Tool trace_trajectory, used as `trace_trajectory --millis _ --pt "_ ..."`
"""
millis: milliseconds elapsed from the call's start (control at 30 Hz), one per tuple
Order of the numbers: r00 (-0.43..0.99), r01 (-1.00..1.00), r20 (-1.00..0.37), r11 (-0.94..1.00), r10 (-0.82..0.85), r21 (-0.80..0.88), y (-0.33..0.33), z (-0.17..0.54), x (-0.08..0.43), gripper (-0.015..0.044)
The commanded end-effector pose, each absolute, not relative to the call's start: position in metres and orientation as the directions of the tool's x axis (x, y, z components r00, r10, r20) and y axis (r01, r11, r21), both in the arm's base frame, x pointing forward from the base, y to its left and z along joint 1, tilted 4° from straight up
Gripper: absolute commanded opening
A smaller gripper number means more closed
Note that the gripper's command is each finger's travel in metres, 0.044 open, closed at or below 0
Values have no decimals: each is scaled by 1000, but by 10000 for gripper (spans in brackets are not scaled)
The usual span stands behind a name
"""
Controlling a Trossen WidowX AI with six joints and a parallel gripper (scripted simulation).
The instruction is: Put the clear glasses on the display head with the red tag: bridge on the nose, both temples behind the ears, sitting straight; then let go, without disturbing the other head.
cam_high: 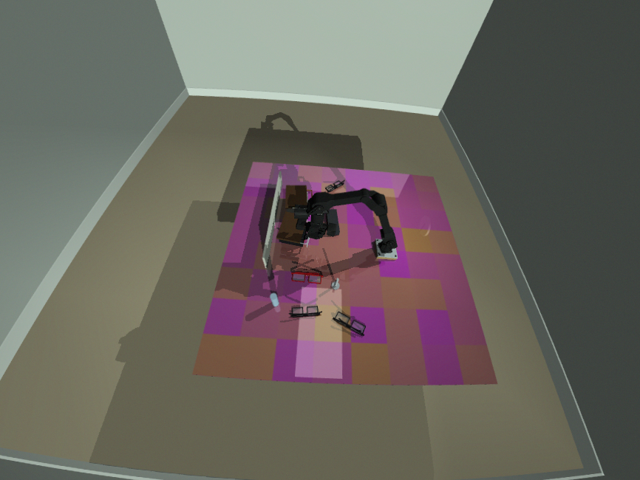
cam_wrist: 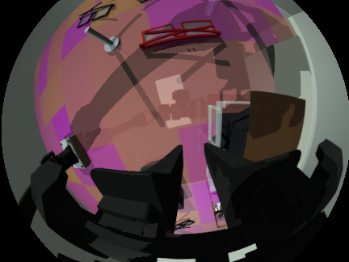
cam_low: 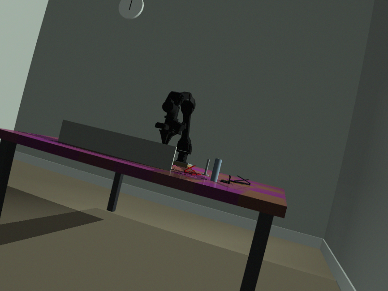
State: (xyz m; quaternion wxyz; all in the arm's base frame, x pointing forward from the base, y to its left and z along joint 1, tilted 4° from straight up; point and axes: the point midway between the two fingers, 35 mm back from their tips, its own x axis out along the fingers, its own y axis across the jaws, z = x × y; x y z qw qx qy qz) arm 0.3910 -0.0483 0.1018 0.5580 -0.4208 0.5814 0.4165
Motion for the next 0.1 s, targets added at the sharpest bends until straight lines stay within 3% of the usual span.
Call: trace_trajectory --millis 0,67 --pt "-29 -953 -999 303 -20 21 -44 102 383 107" --pt "-30 -953 -999 303 -20 22 -41 106 374 107"
